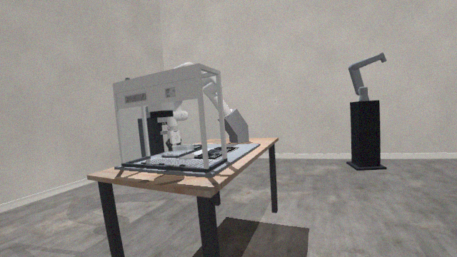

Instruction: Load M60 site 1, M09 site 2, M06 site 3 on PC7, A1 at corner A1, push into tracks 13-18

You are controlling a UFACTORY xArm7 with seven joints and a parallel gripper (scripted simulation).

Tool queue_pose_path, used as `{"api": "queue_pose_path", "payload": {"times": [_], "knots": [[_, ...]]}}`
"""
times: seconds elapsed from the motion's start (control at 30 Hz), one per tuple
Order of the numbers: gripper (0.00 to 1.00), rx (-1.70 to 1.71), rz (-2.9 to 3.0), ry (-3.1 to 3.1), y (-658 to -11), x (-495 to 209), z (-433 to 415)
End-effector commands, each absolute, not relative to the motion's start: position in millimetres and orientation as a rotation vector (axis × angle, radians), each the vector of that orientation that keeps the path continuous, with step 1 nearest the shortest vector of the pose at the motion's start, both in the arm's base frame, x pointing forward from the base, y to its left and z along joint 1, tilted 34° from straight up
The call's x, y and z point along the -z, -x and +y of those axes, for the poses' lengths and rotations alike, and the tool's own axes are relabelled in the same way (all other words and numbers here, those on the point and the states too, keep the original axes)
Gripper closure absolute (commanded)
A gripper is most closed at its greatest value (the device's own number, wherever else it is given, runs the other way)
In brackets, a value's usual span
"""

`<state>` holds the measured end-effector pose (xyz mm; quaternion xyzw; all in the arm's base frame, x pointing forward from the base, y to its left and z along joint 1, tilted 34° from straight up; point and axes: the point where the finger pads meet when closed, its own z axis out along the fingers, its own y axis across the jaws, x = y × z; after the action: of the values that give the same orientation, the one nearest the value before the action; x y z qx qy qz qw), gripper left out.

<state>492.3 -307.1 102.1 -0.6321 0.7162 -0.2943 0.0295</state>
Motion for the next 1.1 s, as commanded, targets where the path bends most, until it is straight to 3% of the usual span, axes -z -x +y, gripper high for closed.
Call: {"api": "queue_pose_path", "payload": {"times": [0.0, 1.07], "knots": [[0.0, 0.91, 2.207, 1.948, -493.5, -102.7, -305.1], [0.0, 0.91, 2.207, 1.948, -492.0, -105.3, -311.8]]}}
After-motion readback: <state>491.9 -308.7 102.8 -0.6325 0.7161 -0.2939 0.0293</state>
